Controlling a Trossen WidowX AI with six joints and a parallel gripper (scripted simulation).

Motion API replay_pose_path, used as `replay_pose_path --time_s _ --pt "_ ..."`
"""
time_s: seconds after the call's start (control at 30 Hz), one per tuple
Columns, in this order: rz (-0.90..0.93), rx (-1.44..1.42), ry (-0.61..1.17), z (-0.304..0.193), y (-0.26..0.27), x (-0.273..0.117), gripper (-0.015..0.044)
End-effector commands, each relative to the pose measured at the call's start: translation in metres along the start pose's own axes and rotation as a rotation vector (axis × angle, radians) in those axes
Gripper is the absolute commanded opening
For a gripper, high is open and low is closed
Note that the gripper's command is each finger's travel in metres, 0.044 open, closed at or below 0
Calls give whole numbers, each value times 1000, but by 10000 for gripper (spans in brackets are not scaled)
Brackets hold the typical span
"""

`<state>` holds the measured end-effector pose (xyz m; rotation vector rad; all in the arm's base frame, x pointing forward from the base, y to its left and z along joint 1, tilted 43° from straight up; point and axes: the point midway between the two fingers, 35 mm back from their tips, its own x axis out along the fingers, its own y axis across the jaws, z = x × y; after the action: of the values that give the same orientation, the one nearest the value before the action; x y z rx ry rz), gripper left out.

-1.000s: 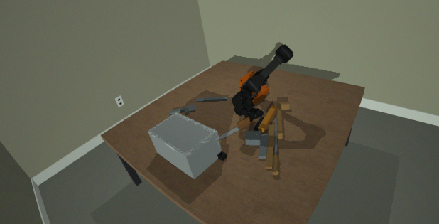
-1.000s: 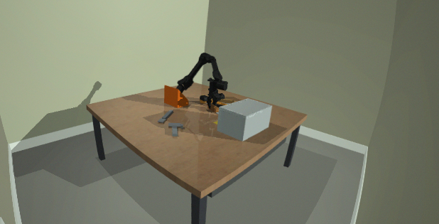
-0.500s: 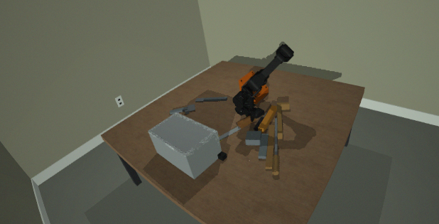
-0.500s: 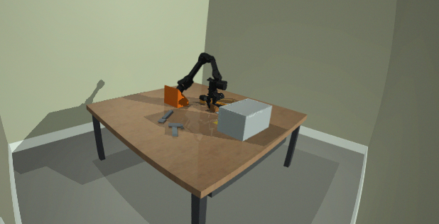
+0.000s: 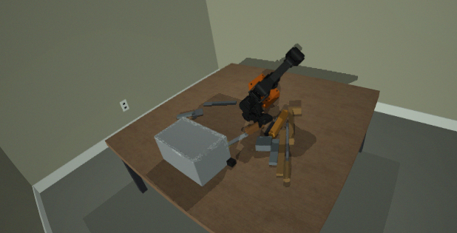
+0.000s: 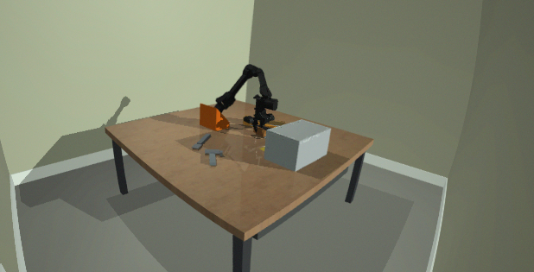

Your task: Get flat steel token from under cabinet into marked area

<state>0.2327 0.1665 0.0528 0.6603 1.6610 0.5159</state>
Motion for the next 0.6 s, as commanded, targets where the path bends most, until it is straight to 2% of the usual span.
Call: replay_pose_path --time_s 0.0,0.57 --pt "3 -6 -2 5 1 -1 0" --pt "3 -9 -3 26 2 -1 0"
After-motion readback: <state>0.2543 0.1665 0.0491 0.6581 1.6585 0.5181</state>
